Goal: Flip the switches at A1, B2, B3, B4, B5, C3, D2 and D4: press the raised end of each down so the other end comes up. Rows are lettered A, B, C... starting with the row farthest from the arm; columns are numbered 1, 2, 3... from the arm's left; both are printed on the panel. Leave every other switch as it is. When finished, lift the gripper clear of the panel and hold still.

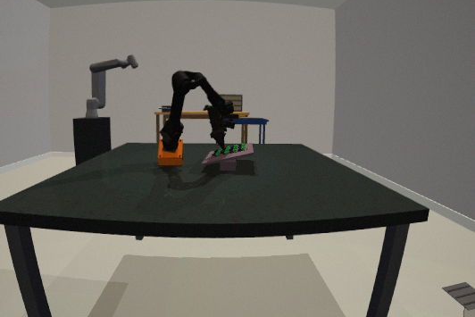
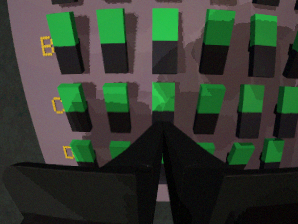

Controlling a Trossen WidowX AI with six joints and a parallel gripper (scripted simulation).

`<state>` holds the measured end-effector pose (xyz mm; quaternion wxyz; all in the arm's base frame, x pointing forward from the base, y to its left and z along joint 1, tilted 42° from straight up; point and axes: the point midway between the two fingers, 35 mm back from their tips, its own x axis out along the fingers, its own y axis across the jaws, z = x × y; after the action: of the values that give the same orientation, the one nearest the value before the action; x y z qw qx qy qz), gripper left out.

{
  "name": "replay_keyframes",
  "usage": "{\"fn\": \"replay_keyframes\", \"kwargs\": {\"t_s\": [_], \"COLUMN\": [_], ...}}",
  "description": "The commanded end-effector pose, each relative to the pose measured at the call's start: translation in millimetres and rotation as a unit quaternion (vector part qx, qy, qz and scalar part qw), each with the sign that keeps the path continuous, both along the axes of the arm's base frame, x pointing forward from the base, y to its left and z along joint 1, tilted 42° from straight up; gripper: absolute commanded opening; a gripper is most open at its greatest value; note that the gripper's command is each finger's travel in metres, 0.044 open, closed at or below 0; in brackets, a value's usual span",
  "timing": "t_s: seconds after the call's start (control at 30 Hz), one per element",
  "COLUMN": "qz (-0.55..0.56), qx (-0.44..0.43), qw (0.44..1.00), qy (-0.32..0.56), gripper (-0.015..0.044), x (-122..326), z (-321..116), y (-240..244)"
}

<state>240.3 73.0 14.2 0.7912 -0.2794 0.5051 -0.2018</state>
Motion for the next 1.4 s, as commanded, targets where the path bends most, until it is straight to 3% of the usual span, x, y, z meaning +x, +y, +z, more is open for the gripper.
{"fn": "replay_keyframes", "kwargs": {"t_s": [0.0,1.0,1.23,1.37], "qz": [0.001,0.001,-0.007,-0.007], "qx": [-0.002,-0.003,-0.001,-0.001], "qw": [1.0,1.0,1.0,1.0], "qy": [0.0,0.0,0.011,0.011], "gripper": [0.0,0.0,0.0,0.0], "x": [0.4,1.9,-21.6,-22.6], "z": [-0.5,-3.3,40.1,41.8], "y": [-0.8,-3.3,36.1,37.1]}}
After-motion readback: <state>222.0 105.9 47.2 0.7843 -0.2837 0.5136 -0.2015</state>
